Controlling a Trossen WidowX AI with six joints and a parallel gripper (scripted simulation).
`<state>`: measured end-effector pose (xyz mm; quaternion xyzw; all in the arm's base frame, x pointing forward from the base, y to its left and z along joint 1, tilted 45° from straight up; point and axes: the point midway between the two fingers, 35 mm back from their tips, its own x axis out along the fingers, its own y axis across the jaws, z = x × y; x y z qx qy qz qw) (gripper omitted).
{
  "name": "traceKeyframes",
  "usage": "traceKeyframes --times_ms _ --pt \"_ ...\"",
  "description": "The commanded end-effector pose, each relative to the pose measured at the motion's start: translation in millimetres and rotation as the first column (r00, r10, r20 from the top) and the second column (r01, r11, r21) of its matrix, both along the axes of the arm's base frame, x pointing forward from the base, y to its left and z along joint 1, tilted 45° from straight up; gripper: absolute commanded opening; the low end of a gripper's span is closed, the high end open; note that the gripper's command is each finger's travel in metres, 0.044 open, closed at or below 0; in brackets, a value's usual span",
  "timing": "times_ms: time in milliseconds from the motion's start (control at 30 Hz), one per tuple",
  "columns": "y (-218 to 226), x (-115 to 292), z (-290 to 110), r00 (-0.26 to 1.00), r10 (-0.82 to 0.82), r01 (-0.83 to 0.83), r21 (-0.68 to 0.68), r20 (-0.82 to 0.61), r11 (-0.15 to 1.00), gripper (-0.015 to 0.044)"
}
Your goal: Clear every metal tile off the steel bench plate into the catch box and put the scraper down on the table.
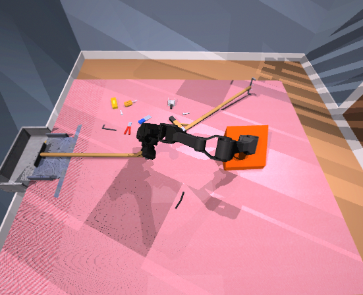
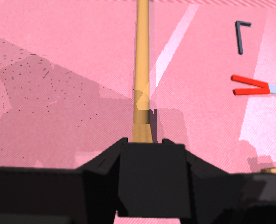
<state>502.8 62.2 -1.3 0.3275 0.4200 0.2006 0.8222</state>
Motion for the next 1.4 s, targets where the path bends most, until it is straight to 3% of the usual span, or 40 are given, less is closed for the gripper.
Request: traceKeyframes --times_ms 0,1367 --pt "-0.5 8.7 3.1 1.0 -0.007 0.008 -0.003 0.011 1.0 0.0" --pt "-3.8 -9.3 2.3 1.0 -0.005 0.005 -0.001 0.005 1.0 0.0"
